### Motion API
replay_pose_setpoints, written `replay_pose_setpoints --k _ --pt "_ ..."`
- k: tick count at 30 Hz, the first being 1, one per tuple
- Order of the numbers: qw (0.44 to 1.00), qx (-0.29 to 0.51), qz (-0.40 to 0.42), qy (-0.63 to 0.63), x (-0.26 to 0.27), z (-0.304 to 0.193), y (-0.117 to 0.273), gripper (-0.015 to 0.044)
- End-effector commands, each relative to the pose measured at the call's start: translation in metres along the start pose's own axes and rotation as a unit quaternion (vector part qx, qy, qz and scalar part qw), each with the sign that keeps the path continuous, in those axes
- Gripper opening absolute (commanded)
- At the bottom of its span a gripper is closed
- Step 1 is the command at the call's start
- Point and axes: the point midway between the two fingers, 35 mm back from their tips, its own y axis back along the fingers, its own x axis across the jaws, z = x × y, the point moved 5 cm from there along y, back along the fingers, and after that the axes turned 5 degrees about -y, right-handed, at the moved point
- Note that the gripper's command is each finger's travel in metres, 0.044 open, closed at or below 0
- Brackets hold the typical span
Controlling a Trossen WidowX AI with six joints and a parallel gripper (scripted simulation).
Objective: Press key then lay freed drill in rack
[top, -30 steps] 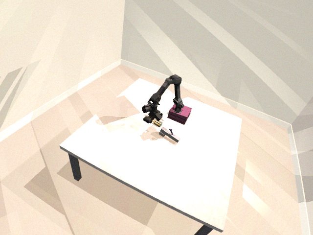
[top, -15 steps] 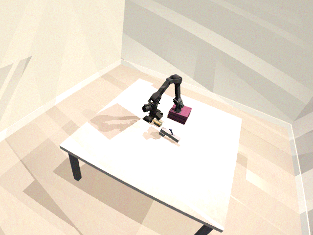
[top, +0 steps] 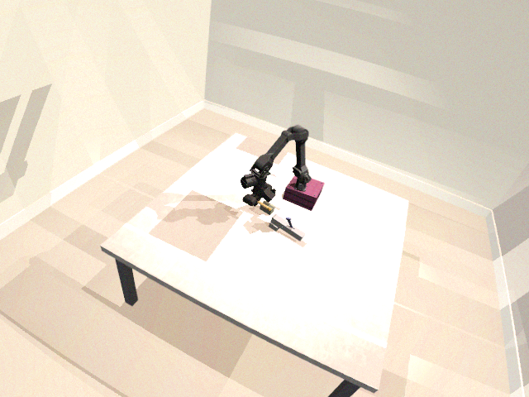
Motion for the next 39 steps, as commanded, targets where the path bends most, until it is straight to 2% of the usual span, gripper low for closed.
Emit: replay_pose_setpoints --k 1,13,39 --pt "1.000 0.000 -0.001 -0.002 -0.001 0.000 0.003 0.0000" --pt "1.000 0.000 -0.001 -0.002 0.002 -0.001 0.007 0.0000" --pt "1.000 0.001 0.001 -0.002 0.056 -0.012 -0.003 0.0000"
